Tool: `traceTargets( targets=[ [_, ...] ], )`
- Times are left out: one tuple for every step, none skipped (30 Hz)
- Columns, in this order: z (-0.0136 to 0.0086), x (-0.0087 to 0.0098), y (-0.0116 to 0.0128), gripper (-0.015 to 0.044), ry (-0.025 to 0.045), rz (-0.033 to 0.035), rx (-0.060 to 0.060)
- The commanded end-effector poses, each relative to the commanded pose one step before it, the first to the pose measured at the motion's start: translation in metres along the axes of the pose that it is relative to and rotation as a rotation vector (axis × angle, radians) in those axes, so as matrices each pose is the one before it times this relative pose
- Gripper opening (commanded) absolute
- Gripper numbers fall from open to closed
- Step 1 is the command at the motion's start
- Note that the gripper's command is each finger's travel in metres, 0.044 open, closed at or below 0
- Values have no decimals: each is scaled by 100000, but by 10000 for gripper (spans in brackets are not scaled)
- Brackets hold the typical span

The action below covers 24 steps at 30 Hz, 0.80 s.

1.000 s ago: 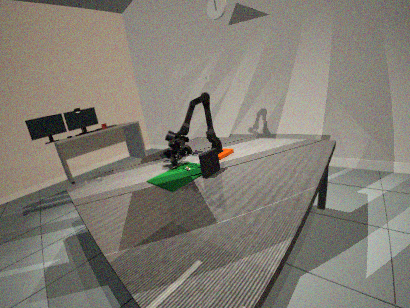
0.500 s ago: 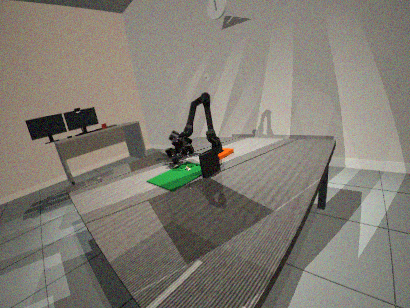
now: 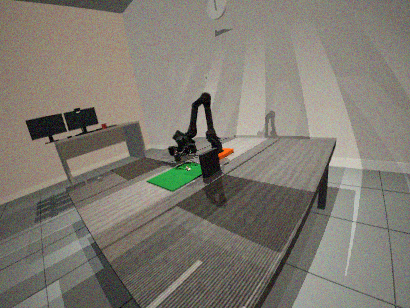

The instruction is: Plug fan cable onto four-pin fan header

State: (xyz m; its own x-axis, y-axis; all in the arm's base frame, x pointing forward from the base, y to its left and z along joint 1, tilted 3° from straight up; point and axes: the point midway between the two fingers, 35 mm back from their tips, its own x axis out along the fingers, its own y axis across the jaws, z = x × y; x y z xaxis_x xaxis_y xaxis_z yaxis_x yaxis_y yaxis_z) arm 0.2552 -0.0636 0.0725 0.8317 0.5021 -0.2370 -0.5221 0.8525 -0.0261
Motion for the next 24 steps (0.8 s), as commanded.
traceTargets(
  targets=[
    [164,-433,400,0,-3434,78,-2467],
    [37,-92,91,0,-729,9,-456],
    [37,-89,90,0,-703,10,-446],
    [29,-66,68,0,-521,8,-335],
    [18,-39,41,0,-312,5,-202],
    [20,9,-14,0,110,-5,94],
    [60,28,-40,0,330,-15,283],
    [103,45,-64,0,551,-26,469],
    [106,43,-60,0,553,-27,467],
    [65,25,-34,0,332,-17,279],
    [22,8,-11,0,111,-6,93],
    [0,0,0,0,0,0,0],
    [0,0,0,0,0,0,0],
    [0,0,0,0,0,0,0],
    [0,0,0,0,0,0,0],
    [0,0,0,0,0,0,0],
    [0,0,0,0,0,0,0],
    [24,-6,4,0,-17,12,-5],
    [72,-17,12,0,-50,35,-15],
    [120,-28,21,0,-83,58,-26],
    [120,-28,22,0,-83,58,-25],
    [72,-17,14,0,-50,35,-15],
    [24,-6,5,0,-17,12,-5],
    [0,0,0,0,0,0,0]
  ],
)
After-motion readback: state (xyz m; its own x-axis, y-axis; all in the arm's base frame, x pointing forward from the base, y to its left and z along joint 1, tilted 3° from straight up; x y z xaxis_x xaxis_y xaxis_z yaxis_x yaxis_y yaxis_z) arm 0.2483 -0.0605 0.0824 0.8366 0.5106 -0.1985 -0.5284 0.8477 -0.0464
